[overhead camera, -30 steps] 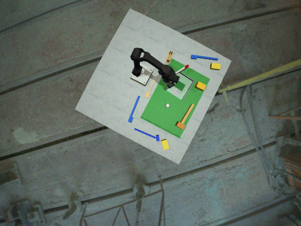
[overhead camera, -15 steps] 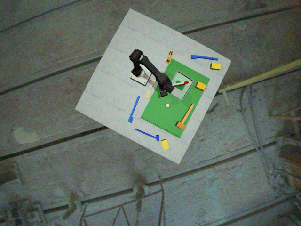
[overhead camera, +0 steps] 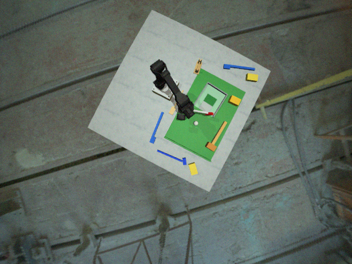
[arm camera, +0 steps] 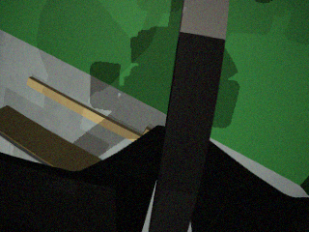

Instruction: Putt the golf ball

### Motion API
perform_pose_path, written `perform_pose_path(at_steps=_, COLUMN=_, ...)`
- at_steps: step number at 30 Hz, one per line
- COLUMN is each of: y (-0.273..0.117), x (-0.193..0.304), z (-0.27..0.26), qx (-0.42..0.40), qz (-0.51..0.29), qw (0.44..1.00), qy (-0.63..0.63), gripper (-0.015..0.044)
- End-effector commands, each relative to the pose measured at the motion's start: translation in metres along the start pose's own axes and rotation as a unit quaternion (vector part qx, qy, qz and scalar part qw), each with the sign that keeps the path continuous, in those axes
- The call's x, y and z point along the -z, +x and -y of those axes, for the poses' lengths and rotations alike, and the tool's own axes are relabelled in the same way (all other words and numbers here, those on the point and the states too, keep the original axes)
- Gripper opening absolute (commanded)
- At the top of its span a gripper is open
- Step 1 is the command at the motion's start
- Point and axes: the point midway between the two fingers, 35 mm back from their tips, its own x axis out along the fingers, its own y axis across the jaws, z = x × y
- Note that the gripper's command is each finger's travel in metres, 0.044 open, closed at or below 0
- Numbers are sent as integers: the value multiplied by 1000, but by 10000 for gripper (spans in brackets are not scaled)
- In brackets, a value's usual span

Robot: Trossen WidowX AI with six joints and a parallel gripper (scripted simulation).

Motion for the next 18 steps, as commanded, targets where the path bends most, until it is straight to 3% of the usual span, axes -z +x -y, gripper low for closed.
perform_pose_path(at_steps=1, y=-3, x=12, z=14, qx=6, qz=-4, qw=999, qy=41, gripper=0)
perform_pose_path(at_steps=18, y=-12, x=82, z=62, qx=16, qz=-29, qw=976, qy=214, gripper=0)
